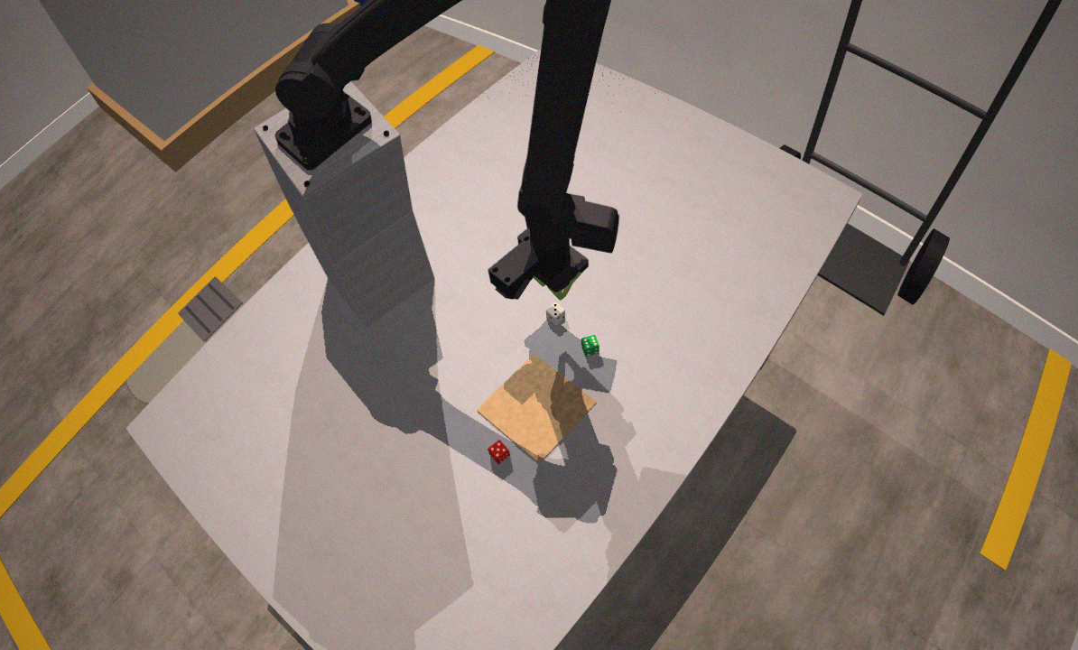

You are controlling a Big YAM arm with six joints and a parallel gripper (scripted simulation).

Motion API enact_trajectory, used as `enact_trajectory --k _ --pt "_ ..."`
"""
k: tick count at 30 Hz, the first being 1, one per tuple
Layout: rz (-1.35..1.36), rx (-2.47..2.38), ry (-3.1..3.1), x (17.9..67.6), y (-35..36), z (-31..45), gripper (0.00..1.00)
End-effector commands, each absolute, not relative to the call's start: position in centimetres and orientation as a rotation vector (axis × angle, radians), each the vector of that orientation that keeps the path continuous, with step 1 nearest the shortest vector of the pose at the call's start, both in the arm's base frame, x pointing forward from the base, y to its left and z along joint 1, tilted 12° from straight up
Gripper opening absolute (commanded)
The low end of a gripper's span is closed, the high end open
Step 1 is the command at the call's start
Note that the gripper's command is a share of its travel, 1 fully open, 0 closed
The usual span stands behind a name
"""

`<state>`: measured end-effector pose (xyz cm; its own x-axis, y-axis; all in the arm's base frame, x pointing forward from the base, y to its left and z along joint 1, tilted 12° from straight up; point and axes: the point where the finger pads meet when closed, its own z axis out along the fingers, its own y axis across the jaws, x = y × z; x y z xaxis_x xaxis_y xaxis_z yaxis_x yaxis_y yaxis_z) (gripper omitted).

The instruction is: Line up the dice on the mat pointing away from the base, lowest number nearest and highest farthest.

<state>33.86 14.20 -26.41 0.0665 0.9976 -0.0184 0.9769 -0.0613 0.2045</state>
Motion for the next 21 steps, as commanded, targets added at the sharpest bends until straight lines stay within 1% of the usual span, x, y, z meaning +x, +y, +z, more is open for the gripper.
enact_trajectory --k 1,5,6,9,21 --pt "0.195 2.182 2.019 34.0 14.0 -26.9 0.39" --pt "0.195 2.183 2.019 34.0 14.0 -27.0 0.39" --pt "0.172 2.186 2.024 33.3 13.6 -27.1 0.39" --pt "0.196 2.182 2.018 34.1 13.9 -27.2 0.39" --pt "0.195 2.17 2.031 34.4 13.9 -28.5 0.39"
